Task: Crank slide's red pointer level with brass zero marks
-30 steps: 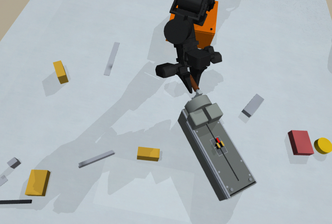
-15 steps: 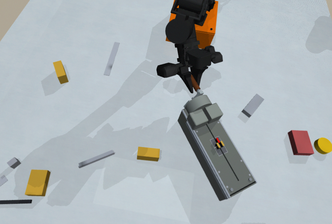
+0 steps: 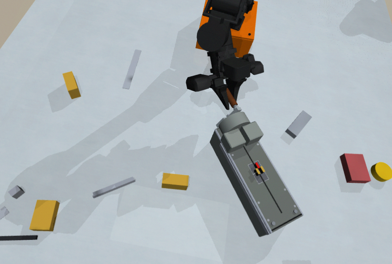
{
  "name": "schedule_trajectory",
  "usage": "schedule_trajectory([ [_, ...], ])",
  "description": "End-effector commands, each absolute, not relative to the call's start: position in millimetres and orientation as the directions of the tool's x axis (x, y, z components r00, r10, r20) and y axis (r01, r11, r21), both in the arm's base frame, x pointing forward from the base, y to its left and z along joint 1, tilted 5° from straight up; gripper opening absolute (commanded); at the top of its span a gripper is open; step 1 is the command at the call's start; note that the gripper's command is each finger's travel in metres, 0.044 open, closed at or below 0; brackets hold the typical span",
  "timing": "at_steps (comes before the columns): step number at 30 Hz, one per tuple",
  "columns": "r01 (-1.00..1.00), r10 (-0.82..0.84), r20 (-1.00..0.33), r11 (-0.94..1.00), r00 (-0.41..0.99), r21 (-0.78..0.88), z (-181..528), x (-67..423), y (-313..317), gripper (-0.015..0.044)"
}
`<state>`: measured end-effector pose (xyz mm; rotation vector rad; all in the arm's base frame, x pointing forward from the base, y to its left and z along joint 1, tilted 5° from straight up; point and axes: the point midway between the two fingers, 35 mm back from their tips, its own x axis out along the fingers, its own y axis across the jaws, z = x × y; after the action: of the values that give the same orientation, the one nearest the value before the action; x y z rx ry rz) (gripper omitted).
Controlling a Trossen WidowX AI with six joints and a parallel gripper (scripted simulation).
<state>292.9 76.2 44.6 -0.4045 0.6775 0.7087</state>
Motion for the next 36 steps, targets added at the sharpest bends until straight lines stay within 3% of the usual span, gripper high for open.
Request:
schedule_trajectory([
  [1, -0.72, 0.472, -0.695, 0.687, 0.543, -0.096, 40, 287, 82, 0.0],
  [36, -0.72, 0.472, -0.695, 0.687, 0.542, -0.095, 20, 283, 88, 0.0],
])
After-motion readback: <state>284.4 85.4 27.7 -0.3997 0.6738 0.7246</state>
